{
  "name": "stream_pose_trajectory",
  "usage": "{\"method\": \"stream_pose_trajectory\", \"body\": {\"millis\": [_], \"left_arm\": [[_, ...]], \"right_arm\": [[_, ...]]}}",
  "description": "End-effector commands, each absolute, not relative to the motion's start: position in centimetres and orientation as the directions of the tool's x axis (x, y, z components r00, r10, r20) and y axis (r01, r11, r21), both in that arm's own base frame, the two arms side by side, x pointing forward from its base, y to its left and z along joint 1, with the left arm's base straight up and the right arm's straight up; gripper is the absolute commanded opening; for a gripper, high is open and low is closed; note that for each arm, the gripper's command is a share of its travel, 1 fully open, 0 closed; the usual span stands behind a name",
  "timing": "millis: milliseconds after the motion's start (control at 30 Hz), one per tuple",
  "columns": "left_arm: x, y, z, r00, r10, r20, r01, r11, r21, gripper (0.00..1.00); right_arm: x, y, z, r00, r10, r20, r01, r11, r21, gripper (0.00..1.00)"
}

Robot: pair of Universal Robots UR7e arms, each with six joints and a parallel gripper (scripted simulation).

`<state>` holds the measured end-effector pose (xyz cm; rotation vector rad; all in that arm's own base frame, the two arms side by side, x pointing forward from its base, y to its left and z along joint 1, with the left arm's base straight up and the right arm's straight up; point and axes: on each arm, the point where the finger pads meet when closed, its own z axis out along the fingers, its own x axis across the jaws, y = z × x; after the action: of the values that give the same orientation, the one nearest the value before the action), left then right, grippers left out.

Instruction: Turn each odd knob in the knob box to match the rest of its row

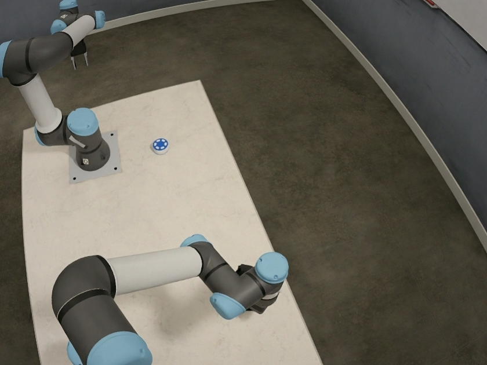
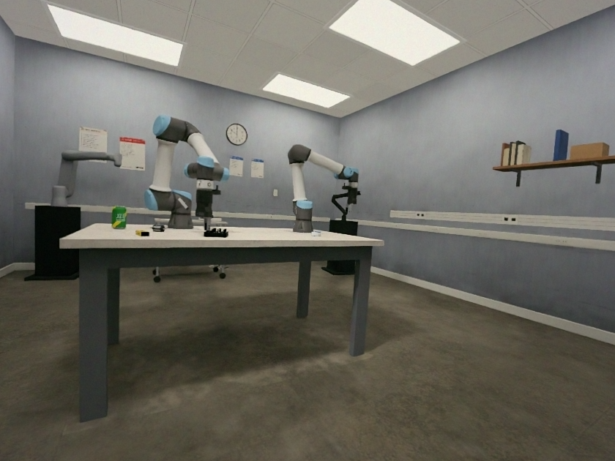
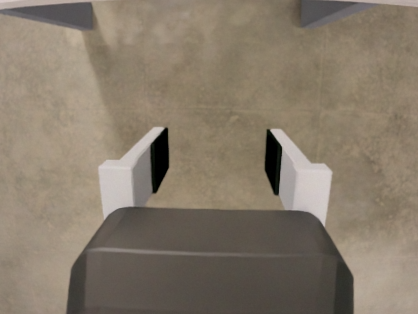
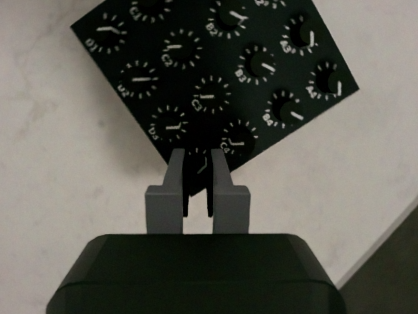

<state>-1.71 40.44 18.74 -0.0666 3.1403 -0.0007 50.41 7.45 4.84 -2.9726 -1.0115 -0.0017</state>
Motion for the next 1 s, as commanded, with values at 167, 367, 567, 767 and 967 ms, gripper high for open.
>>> {"method": "stream_pose_trajectory", "body": {"millis": [167,367,567,767,967], "left_arm": [[-1.87,40.36,18.7,-0.999,-0.046,0.0,-0.046,0.999,0.0,1.0],[-1.87,40.36,18.7,-0.999,-0.046,0.0,-0.046,0.999,0.0,1.0],[-1.87,40.36,18.7,-0.999,-0.046,0.0,-0.046,0.999,0.0,1.0],[-1.87,40.36,18.7,-0.999,-0.046,0.0,-0.046,0.999,0.0,1.0],[-1.87,40.36,18.7,-0.999,-0.046,0.0,-0.046,0.999,0.0,1.0]], "right_arm": [[50.27,7.45,4.78,0.911,0.412,0.001,0.412,-0.911,0.0,0.3],[50.26,7.47,4.78,0.951,0.309,0.001,0.309,-0.951,0.0,0.3],[50.26,7.49,4.78,0.971,0.237,0.001,0.237,-0.971,0.0,0.3],[50.25,7.53,4.78,0.991,0.131,0.001,0.131,-0.991,0.0,0.3],[50.25,7.53,4.78,0.999,0.047,0.001,0.047,-0.999,0.0,0.3]]}}
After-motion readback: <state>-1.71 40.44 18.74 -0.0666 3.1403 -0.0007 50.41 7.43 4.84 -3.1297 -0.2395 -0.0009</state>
